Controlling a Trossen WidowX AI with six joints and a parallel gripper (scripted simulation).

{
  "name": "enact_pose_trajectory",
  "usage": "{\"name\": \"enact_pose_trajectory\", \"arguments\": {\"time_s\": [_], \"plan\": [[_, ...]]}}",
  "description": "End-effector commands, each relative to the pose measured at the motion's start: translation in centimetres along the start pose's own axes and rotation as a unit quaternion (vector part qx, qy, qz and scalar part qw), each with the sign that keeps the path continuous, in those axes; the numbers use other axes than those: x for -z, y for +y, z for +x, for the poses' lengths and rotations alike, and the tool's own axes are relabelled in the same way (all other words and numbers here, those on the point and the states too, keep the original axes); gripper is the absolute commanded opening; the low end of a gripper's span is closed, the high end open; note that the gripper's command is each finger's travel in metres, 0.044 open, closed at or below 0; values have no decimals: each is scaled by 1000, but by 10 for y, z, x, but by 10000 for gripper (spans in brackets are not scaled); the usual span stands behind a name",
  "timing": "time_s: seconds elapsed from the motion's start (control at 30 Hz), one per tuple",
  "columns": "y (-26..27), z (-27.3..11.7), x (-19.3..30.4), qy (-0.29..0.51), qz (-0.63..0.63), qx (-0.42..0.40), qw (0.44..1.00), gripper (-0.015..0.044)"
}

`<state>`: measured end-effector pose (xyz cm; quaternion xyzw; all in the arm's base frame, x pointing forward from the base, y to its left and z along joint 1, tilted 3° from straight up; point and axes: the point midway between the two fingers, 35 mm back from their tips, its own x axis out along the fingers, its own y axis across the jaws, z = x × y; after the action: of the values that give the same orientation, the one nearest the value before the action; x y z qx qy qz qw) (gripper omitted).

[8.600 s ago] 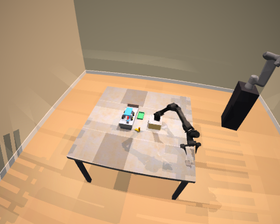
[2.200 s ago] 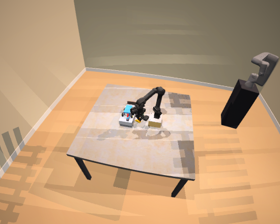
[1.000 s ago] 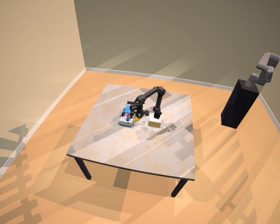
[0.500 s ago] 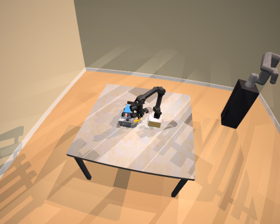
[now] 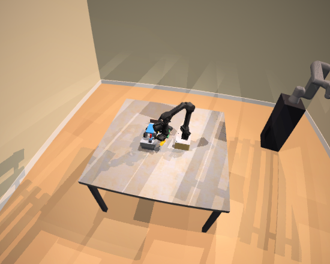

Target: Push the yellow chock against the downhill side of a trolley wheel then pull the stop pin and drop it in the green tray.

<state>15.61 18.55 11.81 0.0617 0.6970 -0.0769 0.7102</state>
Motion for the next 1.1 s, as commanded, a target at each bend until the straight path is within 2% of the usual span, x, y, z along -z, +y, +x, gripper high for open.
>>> {"name": "enact_pose_trajectory", "arguments": {"time_s": [0.0, 0.23, 0.5, 1.07], "plan": [[0, 0, 0, 2, -69, 0, 998, 0], [0, 0, 0, 2, -178, 1, 984, 0], [-2, 0, -1, 2, -181, 1, 983, 0], [-53, 3, -45, 0, -181, 4, 983, 0]]}}
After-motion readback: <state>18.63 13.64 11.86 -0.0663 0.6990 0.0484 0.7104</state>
